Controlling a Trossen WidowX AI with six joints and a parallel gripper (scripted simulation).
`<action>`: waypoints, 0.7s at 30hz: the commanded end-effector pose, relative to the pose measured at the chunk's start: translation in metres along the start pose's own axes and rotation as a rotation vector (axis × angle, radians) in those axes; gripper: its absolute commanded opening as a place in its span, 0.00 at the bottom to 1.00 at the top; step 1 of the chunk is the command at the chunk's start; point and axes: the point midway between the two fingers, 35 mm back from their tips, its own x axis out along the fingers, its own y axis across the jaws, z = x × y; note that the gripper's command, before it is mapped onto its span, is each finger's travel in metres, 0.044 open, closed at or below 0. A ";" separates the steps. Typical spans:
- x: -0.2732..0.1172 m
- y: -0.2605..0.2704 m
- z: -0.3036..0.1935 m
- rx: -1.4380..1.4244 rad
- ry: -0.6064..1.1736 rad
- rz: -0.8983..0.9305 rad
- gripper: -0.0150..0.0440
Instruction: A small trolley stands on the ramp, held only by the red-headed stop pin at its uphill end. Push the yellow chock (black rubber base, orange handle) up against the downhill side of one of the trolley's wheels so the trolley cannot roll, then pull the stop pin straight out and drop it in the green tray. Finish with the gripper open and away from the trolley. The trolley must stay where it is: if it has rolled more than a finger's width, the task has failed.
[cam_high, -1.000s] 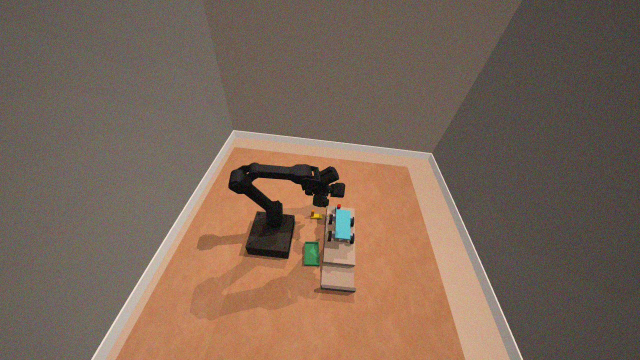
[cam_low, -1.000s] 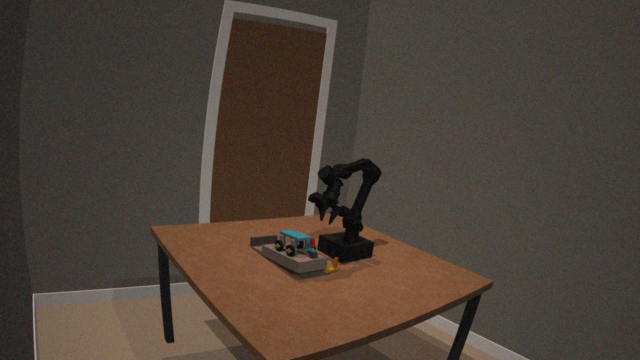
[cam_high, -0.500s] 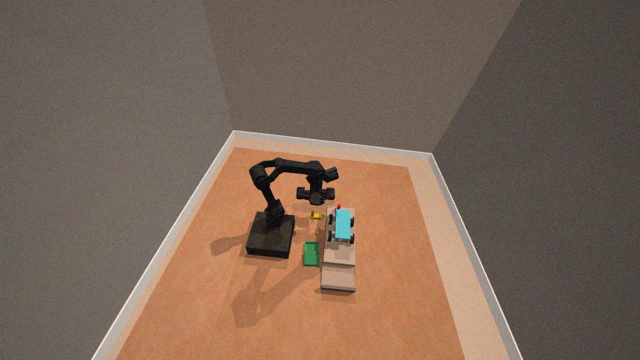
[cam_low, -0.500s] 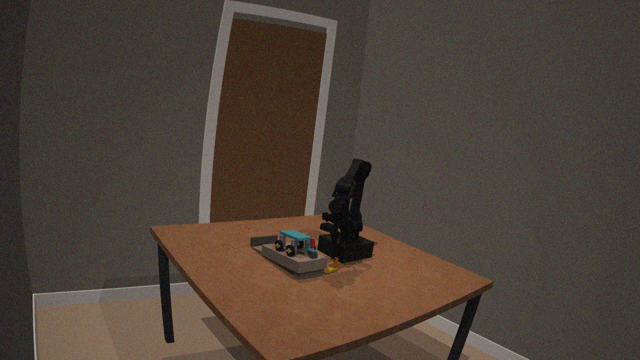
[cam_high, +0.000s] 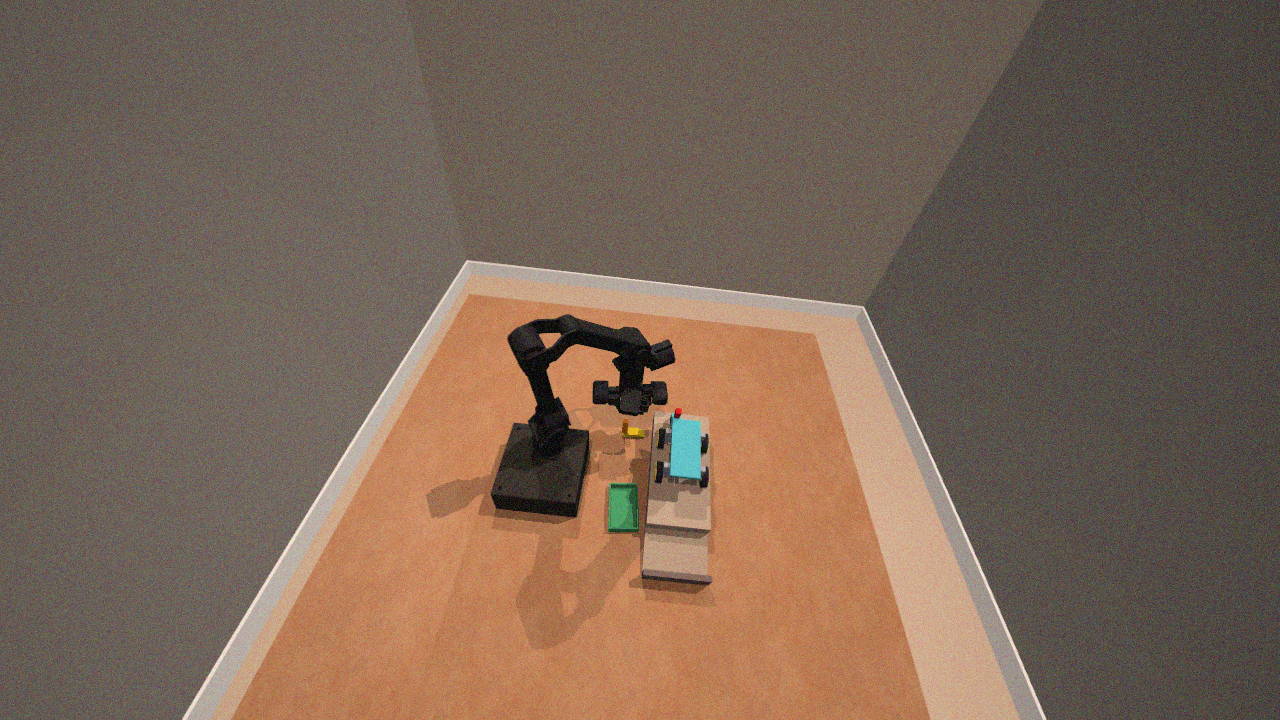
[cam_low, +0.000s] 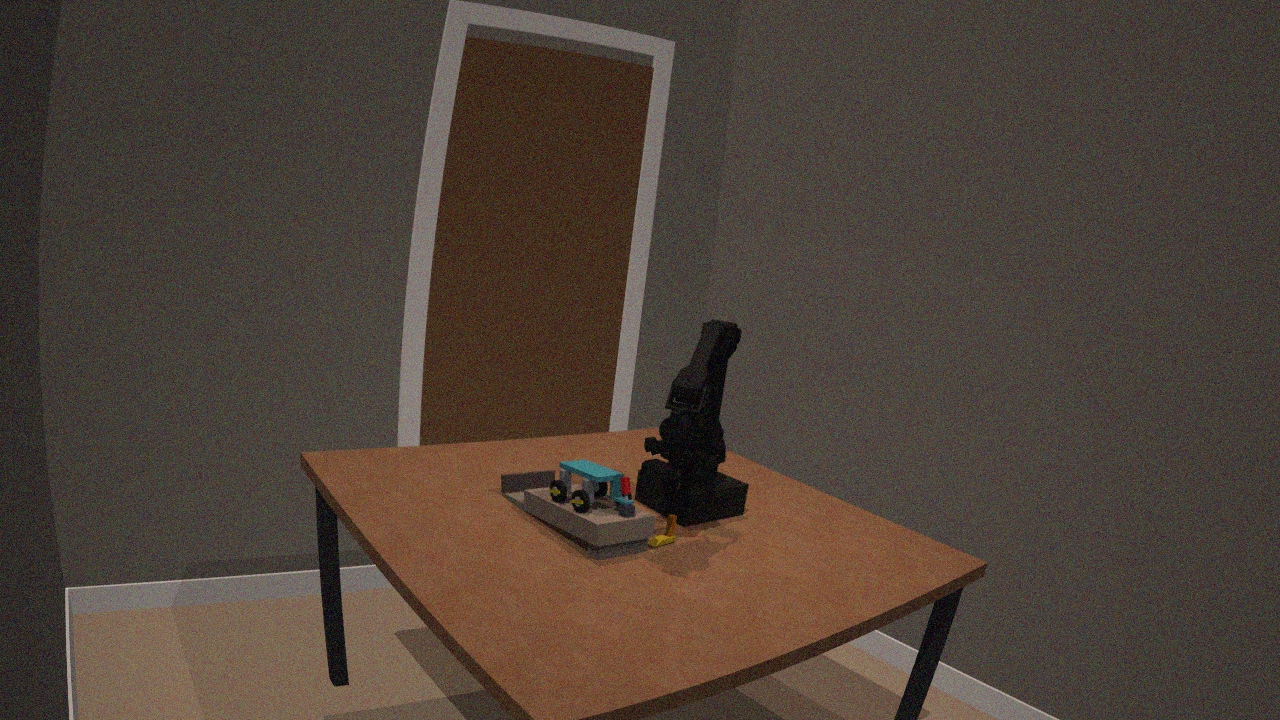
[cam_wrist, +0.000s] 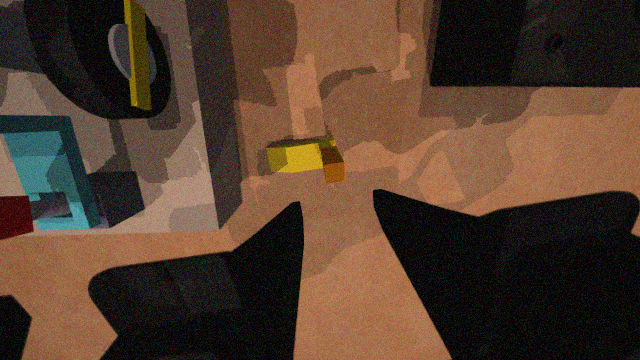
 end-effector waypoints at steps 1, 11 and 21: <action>0.014 -0.002 0.002 -0.004 -0.008 -0.008 0.58; 0.027 -0.004 0.003 -0.004 -0.009 -0.008 0.58; 0.043 -0.003 0.002 -0.004 -0.009 -0.008 0.58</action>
